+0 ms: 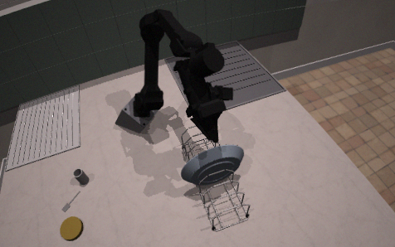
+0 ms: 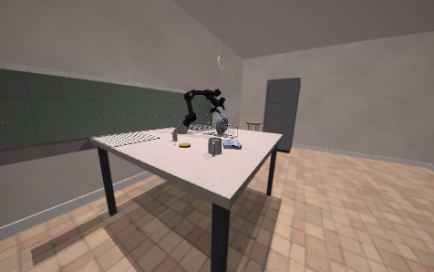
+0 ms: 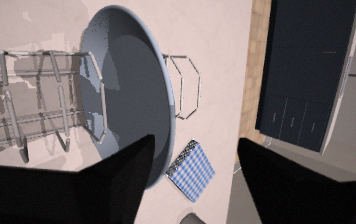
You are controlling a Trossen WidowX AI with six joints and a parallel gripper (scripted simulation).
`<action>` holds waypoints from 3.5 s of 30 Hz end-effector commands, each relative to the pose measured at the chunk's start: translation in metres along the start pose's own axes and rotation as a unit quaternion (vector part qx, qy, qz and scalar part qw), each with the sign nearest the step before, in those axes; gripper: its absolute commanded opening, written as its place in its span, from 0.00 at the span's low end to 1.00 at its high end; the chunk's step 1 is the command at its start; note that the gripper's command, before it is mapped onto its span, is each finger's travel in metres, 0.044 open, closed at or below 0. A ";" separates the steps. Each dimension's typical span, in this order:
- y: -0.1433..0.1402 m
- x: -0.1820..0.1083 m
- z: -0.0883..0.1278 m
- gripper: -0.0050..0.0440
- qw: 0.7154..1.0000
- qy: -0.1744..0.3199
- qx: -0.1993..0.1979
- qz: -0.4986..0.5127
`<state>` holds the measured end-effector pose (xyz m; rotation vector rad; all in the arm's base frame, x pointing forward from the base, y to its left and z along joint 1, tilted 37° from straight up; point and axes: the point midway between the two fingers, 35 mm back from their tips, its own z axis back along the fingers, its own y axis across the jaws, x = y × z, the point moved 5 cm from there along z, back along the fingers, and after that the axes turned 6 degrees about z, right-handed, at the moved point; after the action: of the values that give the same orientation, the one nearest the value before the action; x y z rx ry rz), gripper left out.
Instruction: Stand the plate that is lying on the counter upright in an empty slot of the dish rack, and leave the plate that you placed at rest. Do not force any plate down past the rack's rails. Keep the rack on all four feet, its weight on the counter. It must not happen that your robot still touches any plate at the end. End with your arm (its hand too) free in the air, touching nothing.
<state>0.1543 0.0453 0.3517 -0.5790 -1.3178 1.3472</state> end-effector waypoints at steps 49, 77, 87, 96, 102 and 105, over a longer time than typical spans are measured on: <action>0.007 -0.040 -0.023 0.64 0.997 0.018 0.063 0.033; 0.011 -0.071 -0.029 0.64 0.996 0.017 0.086 0.035; 0.012 -0.081 -0.029 0.64 0.995 0.015 0.089 0.033; 0.013 -0.094 -0.028 0.64 0.995 0.012 0.090 0.030; 0.014 -0.100 -0.027 0.64 0.996 0.010 0.089 0.028; 0.014 -0.103 -0.026 0.64 0.996 0.009 0.088 0.027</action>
<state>0.1999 -0.0310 0.3001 -0.5156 -1.1589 1.4807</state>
